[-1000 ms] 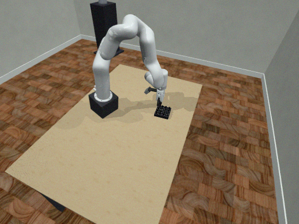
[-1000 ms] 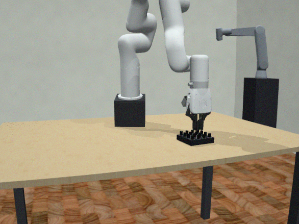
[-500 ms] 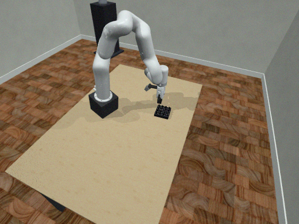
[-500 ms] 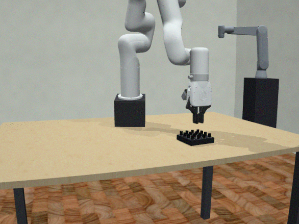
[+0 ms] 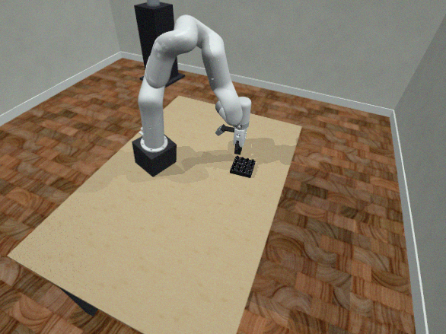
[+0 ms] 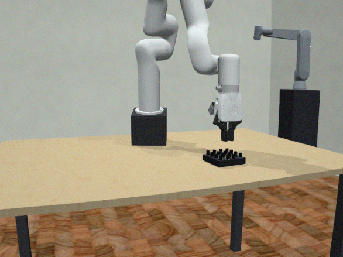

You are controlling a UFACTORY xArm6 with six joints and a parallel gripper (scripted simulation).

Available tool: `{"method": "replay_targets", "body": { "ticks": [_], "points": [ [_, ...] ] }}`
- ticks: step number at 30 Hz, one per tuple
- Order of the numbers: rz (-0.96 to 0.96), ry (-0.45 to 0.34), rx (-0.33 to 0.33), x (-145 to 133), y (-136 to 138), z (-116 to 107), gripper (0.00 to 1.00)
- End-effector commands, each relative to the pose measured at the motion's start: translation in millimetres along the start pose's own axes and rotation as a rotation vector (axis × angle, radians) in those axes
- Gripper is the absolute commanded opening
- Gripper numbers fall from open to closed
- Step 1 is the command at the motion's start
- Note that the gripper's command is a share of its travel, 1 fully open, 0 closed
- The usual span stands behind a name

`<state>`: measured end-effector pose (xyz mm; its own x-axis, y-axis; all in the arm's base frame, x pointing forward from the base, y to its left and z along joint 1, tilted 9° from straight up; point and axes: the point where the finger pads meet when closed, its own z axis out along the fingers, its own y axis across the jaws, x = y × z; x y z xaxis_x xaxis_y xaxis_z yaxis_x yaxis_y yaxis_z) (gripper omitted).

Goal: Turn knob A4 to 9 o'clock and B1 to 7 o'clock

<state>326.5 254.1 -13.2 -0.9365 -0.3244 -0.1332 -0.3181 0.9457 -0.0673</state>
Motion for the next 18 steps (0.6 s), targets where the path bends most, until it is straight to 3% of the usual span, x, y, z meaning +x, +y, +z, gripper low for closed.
{"method": "replay_targets", "body": {
  "ticks": [1, 18],
  "points": [
    [0.015, -0.003, -0.001, -1.4, 0.5, -1.2, 0.19],
    [0.585, -0.003, -0.002, -1.9, 0.1, -7.8, 0.19]
  ]
}}
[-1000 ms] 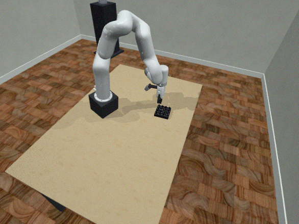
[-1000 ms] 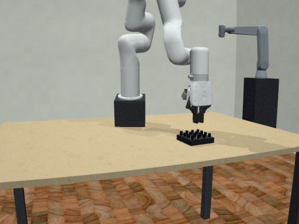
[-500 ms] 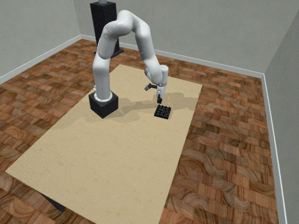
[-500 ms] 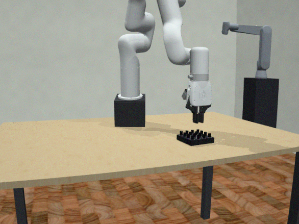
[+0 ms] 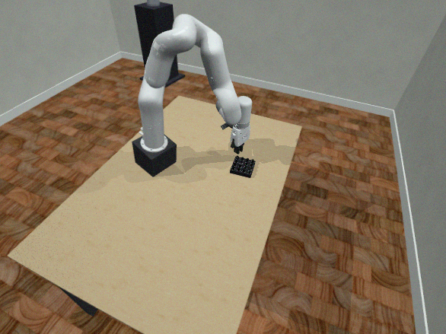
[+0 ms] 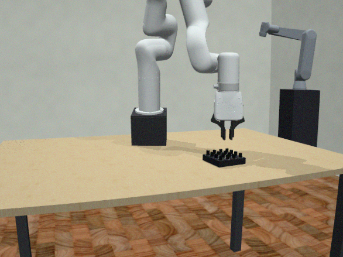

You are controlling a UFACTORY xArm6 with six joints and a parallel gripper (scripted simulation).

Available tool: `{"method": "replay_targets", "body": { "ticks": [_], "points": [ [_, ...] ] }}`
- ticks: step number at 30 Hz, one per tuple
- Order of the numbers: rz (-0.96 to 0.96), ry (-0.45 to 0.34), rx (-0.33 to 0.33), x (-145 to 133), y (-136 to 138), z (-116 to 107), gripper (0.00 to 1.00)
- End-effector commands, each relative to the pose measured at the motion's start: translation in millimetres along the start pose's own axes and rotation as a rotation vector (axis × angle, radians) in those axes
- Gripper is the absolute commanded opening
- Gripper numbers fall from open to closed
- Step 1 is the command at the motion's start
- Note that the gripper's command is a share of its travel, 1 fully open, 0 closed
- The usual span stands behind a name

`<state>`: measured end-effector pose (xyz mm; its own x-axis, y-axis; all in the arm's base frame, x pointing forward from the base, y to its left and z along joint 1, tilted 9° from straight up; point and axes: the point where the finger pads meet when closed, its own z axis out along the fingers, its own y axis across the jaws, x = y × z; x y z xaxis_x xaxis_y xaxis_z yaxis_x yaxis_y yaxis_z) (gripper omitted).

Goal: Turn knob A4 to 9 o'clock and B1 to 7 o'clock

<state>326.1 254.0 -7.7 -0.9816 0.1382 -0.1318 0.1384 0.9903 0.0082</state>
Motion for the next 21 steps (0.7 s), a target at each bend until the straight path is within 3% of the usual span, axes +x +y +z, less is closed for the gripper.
{"method": "replay_targets", "body": {
  "ticks": [1, 21],
  "points": [
    [0.155, -0.021, 0.004, -1.2, 1.1, -2.8, 0.19],
    [0.867, -0.021, -0.004, -1.4, 1.1, -11.1, 0.19]
  ]
}}
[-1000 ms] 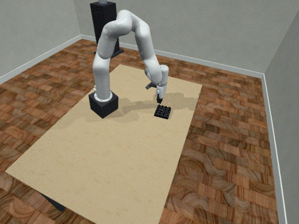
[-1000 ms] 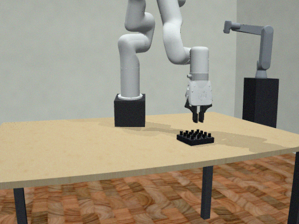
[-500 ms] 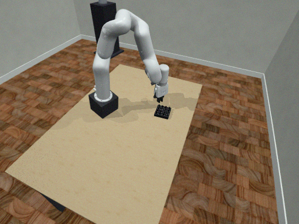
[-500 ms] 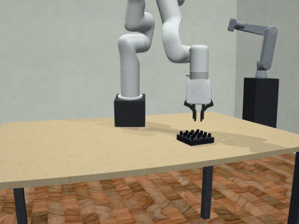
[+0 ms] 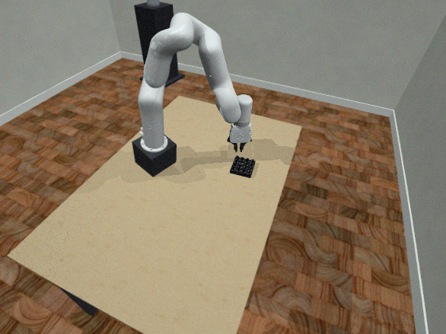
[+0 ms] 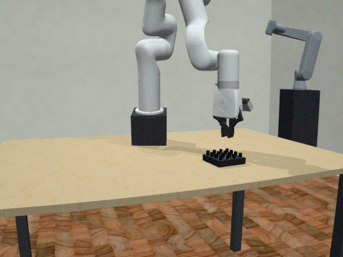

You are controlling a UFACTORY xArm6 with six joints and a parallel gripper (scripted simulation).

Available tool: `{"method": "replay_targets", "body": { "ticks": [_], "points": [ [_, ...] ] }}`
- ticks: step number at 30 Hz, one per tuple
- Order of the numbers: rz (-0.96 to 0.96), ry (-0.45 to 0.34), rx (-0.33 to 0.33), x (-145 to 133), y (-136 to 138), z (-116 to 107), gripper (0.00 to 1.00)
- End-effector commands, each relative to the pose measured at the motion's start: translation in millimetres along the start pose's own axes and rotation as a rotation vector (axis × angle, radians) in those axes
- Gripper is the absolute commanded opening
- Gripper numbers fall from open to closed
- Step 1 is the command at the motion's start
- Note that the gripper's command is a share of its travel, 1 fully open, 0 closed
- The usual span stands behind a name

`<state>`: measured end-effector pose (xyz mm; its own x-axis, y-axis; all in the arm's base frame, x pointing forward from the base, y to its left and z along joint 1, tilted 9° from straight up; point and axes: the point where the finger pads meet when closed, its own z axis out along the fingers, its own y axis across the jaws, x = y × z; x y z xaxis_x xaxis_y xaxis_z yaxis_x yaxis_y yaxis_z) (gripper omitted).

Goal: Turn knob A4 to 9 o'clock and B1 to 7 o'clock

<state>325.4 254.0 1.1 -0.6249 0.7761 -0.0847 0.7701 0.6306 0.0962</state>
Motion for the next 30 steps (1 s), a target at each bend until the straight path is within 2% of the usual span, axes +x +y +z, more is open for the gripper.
{"method": "replay_targets", "body": {
  "ticks": [1, 7, 9, 14, 30],
  "points": [
    [0.154, -0.024, -0.011, 0.0, 1.4, -2.7, 0.19],
    [0.378, -0.022, -0.014, 0.0, 1.4, -5.3, 0.19],
    [0.378, -0.022, -0.014, 0.0, 1.4, -5.3, 0.19],
    [0.54, -0.02, -0.015, 0.1, 1.3, -7.1, 0.19],
    [0.569, -0.02, -0.016, 0.1, 1.3, -7.5, 0.19]
  ]
}}
